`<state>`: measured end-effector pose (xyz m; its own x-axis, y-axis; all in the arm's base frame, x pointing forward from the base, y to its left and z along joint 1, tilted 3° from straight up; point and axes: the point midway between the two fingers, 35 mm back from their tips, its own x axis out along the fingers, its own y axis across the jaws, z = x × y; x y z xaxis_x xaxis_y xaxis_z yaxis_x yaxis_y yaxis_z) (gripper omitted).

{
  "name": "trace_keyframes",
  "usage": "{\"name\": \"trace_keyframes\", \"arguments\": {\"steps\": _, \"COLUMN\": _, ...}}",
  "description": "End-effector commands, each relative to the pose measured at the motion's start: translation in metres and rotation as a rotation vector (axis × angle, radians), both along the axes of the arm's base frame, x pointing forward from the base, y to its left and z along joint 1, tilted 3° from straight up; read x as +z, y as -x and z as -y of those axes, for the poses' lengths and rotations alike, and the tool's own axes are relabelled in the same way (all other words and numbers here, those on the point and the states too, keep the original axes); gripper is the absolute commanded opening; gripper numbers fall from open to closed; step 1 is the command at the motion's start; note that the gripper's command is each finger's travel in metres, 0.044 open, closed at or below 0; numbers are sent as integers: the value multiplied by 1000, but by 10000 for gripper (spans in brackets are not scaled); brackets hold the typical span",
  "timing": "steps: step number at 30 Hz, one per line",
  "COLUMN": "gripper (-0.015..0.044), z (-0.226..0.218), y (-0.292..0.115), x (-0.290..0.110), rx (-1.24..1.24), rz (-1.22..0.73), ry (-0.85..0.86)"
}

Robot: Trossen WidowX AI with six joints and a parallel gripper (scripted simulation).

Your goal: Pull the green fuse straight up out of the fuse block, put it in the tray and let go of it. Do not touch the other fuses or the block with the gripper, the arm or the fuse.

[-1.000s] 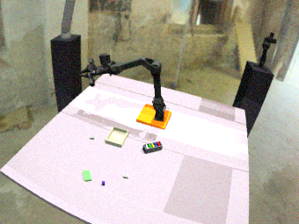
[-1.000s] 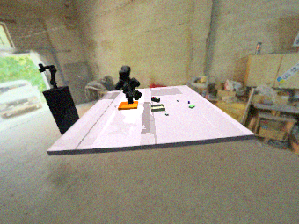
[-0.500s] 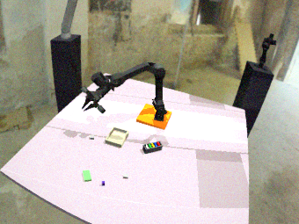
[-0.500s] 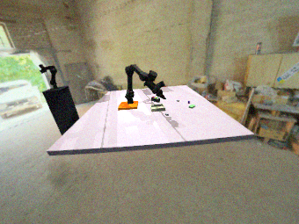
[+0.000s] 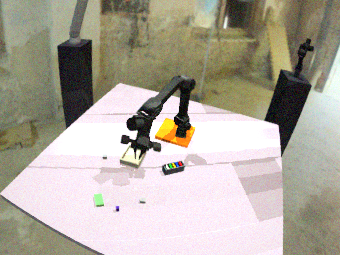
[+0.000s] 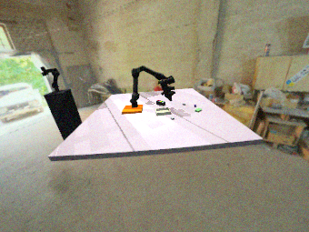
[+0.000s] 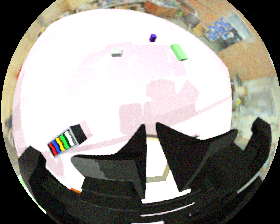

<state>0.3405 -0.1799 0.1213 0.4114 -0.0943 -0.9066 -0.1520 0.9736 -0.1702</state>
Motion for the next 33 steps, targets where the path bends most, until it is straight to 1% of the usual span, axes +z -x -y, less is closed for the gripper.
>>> {"name": "trace_keyframes", "arguments": {"steps": 1, "gripper": 63, "z": -66, "y": 9, "x": -8, "rx": 143, "rz": -144, "ry": -36}}
{"name": "trace_keyframes", "arguments": {"steps": 6, "gripper": 63, "z": -139, "y": 37, "x": -13, "rx": 335, "rz": -341, "ry": -47}}
{"name": "trace_keyframes", "arguments": {"steps": 9, "gripper": 63, "z": -153, "y": 41, "x": -12, "rx": 360, "rz": -367, "ry": -46}}
{"name": "trace_keyframes", "arguments": {"steps": 33, "gripper": 63, "z": -155, "y": 39, "x": -30, "rx": 361, "rz": -368, "ry": -46}}
